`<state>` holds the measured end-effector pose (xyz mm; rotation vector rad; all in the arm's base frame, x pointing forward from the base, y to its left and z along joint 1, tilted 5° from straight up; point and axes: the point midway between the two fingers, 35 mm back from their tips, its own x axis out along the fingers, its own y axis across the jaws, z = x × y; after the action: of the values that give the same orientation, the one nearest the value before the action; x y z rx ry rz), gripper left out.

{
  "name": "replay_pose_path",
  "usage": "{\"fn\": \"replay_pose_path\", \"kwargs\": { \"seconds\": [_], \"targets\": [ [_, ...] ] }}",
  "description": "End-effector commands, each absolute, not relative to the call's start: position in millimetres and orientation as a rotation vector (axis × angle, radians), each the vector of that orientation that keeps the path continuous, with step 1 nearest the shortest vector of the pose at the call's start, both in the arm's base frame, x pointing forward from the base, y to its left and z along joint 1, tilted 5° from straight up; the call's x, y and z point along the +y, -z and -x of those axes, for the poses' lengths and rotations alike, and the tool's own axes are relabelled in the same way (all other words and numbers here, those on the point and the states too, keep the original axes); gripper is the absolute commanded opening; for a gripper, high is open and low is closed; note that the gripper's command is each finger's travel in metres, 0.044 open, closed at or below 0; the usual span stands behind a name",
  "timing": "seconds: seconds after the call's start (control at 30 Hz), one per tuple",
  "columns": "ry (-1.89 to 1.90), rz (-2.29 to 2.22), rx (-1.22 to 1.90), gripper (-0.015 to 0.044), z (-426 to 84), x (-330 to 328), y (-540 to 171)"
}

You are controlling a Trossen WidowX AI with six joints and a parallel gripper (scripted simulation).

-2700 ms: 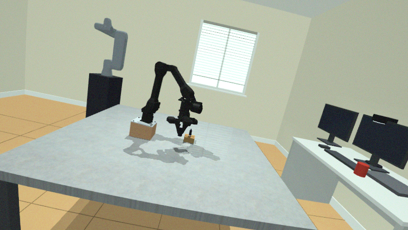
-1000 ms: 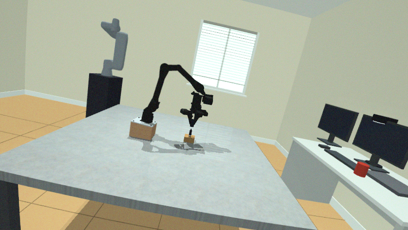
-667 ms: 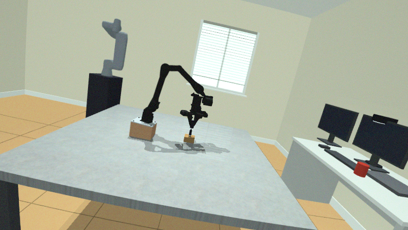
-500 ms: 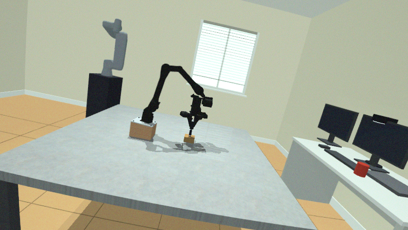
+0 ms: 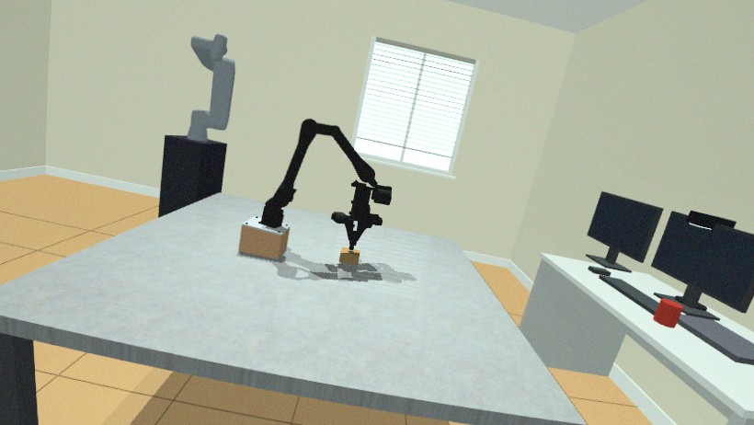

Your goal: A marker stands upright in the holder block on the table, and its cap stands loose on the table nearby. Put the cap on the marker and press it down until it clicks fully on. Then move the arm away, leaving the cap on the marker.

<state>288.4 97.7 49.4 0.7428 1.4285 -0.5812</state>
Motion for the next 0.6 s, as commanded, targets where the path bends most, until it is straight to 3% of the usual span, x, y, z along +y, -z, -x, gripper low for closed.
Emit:
{"fn": "replay_pose_path", "kwargs": {
  "seconds": [0.0,0.4,0.57],
  "targets": [
    [0.586,-0.744,1.430,0.0000,-288.1,98.0,-42.5],
    [0.586,-0.744,1.430,0.0000,-288.0,98.5,-34.0],
    [0.584,-0.741,1.433,0.0131,-287.6,98.3,-34.6]
  ]
}}
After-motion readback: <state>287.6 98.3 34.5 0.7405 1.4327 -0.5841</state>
